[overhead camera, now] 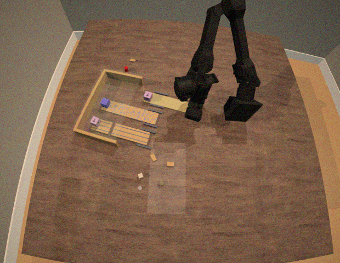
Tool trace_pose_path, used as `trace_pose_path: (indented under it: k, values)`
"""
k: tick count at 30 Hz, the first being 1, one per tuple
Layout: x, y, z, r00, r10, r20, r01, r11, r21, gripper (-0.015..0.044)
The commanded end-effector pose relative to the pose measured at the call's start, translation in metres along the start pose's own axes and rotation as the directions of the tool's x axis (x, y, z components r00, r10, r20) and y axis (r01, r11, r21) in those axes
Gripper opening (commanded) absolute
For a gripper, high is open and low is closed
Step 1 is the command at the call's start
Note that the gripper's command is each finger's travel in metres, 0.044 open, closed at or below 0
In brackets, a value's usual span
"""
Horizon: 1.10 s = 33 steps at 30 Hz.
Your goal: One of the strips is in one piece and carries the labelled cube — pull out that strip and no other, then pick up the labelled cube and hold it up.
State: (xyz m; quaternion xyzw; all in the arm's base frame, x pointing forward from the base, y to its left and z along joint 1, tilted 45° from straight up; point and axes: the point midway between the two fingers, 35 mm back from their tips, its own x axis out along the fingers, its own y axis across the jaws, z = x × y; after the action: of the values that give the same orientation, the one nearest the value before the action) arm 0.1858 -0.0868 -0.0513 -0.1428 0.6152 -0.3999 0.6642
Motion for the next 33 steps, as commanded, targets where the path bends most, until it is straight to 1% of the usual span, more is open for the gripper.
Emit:
trace_pose_path:
  k: [1, 6, 9, 13, 26, 33]
  values:
    - [-0.002, 0.0, 0.0, 1.0, 0.0, -0.001, 0.0, 1.0, 0.0, 0.0]
    - [-0.04, 0.001, 0.002, 1.0, -0.002, -0.021, 0.002, 1.0, -0.005, 0.0]
    - [-0.042, 0.001, 0.002, 1.0, -0.003, -0.022, 0.003, 1.0, -0.005, 0.0]
    - [-0.04, 0.001, 0.022, 1.0, -0.003, -0.021, 0.004, 0.999, 0.045, 0.0105]
    - [-0.044, 0.002, 0.07, 1.0, -0.003, -0.019, 0.004, 0.999, 0.05, 0.044]
    - [-0.046, 0.003, 0.095, 1.0, -0.003, -0.018, 0.004, 0.999, 0.051, 0.044]
